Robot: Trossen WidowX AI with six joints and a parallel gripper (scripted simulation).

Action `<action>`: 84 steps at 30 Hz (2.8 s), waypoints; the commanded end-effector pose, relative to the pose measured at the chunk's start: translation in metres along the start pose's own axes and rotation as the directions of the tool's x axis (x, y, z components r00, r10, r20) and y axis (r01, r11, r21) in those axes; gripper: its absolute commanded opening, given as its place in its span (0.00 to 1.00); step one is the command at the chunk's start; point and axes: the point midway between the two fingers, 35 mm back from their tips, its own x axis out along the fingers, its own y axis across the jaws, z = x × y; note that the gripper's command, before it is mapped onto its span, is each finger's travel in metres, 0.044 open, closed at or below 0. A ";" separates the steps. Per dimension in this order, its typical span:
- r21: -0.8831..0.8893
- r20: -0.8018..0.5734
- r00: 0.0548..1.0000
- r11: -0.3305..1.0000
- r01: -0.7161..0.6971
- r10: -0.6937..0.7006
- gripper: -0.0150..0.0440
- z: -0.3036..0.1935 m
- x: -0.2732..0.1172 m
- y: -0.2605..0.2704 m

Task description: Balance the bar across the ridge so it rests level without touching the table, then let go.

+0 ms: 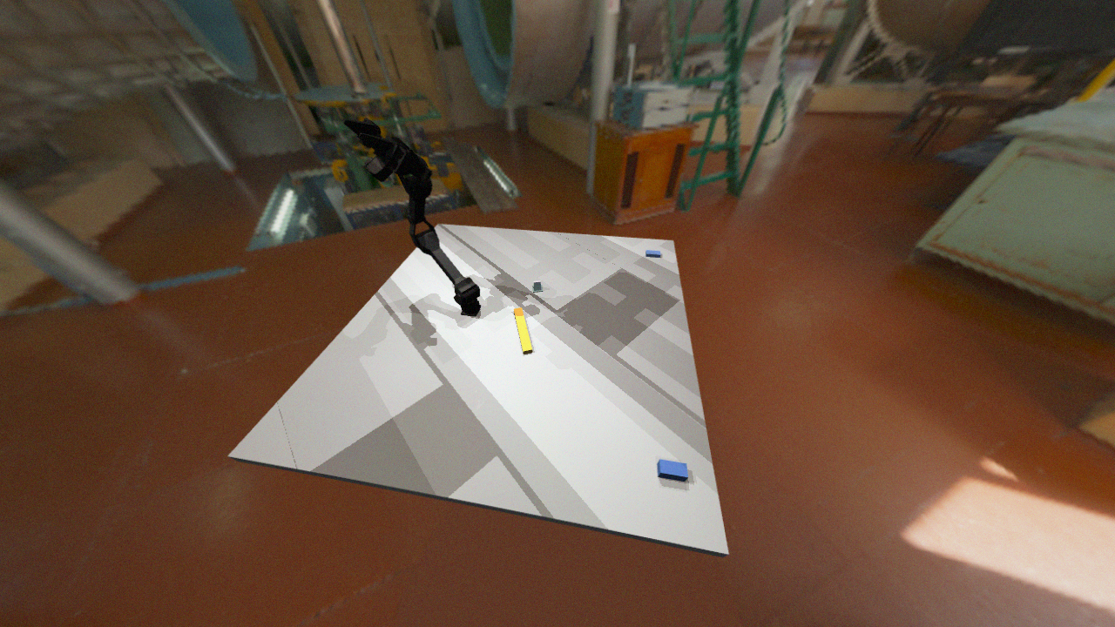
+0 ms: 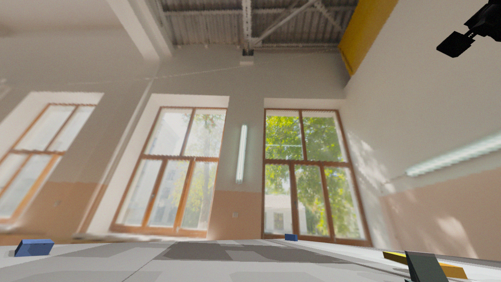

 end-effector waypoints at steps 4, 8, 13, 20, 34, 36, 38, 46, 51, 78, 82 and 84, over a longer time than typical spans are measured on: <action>-0.306 -0.080 0.953 0.917 0.257 -0.294 0.79 -0.020 0.003 -0.117; -0.461 -0.099 0.885 0.809 0.365 -0.456 0.79 -0.025 -0.008 -0.180; -0.631 -0.095 0.758 0.628 0.455 -0.645 0.79 -0.023 -0.034 -0.254; -0.812 -0.035 0.514 0.324 0.485 -0.857 0.79 -0.008 -0.090 -0.345; -0.944 0.217 -0.071 -0.228 0.237 -0.974 0.79 0.054 -0.240 -0.448; -0.940 0.265 -0.153 -0.290 0.176 -0.952 0.79 0.066 -0.262 -0.454; -0.931 0.314 -0.232 -0.346 0.112 -0.921 0.79 0.079 -0.284 -0.458; -0.853 0.505 -0.499 -0.496 -0.164 -0.704 0.79 0.129 -0.363 -0.452; -0.779 0.607 -0.612 -0.530 -0.334 -0.506 0.79 0.158 -0.404 -0.432; -0.705 0.677 -0.672 -0.526 -0.475 -0.301 0.79 0.212 -0.463 -0.421; -0.705 0.677 -0.672 -0.526 -0.475 -0.301 0.79 0.213 -0.464 -0.422; -0.705 0.677 -0.672 -0.526 -0.475 -0.301 0.79 0.215 -0.466 -0.423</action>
